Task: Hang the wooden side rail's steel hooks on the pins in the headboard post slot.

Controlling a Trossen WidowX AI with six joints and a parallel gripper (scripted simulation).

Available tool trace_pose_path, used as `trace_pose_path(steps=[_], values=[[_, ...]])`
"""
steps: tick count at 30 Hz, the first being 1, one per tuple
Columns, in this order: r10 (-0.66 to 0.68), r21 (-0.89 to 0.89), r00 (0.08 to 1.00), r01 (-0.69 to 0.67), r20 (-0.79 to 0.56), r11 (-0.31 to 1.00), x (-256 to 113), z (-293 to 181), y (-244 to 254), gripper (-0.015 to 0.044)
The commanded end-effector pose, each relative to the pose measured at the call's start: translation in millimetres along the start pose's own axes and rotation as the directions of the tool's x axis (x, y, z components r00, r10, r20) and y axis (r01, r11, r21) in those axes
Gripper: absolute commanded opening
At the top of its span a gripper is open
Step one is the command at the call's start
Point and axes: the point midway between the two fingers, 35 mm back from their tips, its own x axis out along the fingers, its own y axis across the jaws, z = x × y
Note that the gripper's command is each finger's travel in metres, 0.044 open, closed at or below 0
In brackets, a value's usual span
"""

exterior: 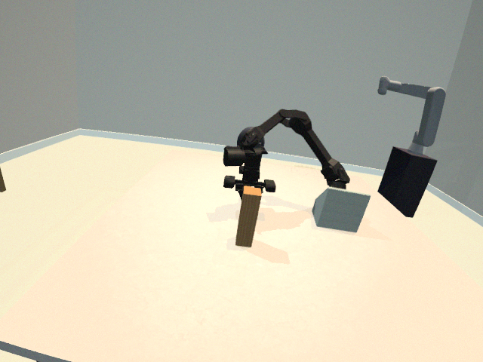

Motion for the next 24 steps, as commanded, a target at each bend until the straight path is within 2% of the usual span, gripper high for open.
trace_pose_path(steps=[1, 24], values=[[0.023, 0.002, 1.000, -0.023, 0.003, 1.000, -8.8, -1.1, 3.4, 0.0000], [0.023, 0.002, 1.000, -0.023, 0.003, 1.000, -12.6, -1.1, 3.3, 0.0000]])
